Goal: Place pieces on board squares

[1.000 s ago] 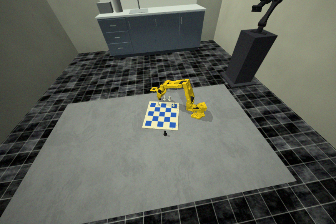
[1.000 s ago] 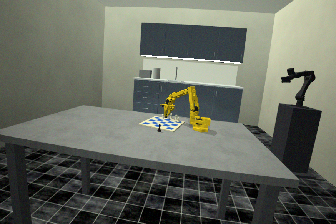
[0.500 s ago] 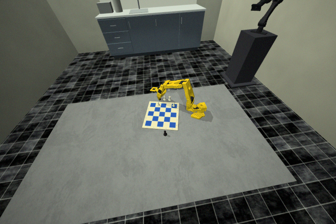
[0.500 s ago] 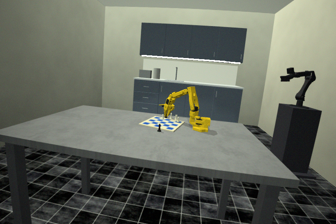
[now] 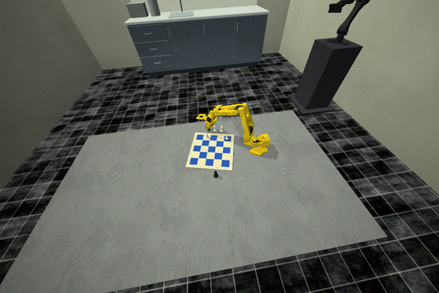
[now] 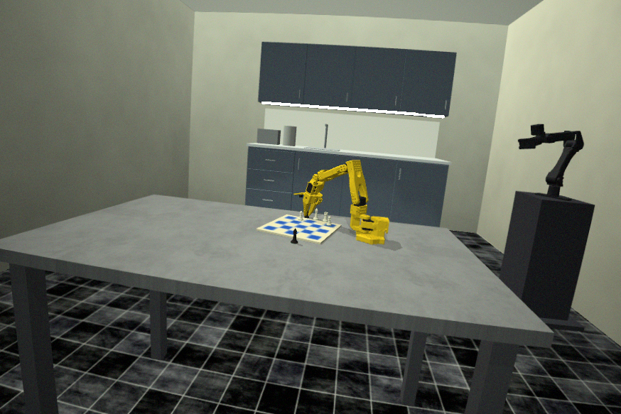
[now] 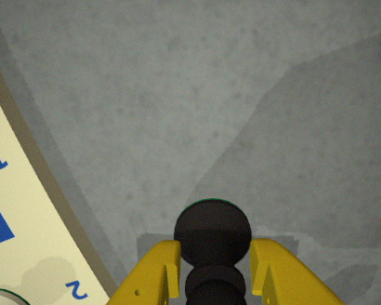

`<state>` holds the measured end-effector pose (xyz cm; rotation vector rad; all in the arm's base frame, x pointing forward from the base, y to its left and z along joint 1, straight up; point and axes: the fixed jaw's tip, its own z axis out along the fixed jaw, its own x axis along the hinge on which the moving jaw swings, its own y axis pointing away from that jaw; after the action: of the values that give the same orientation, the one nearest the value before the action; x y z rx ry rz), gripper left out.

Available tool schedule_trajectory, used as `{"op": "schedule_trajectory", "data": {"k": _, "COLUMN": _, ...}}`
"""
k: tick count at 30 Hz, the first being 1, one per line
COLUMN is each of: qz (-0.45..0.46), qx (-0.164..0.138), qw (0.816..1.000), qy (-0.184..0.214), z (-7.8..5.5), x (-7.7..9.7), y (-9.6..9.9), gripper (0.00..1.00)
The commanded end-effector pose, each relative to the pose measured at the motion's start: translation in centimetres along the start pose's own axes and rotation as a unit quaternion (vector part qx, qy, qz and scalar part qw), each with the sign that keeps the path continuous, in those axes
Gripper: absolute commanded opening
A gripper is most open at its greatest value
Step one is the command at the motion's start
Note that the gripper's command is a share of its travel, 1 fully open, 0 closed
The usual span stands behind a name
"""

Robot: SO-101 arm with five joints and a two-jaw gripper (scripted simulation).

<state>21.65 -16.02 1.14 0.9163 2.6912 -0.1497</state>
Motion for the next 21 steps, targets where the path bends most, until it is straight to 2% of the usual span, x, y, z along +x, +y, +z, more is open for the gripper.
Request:
{"op": "schedule_trajectory", "data": {"k": 1, "qz": 0.007, "qx": 0.001, "qw": 1.000, "qy": 0.011, "z": 0.18, "x": 0.43, "y": -0.25, "gripper": 0.09}}
{"op": "schedule_trajectory", "data": {"k": 21, "qz": 0.008, "qx": 0.001, "qw": 1.000, "qy": 0.011, "z": 0.00, "x": 0.30, "y": -0.30, "gripper": 0.09}}
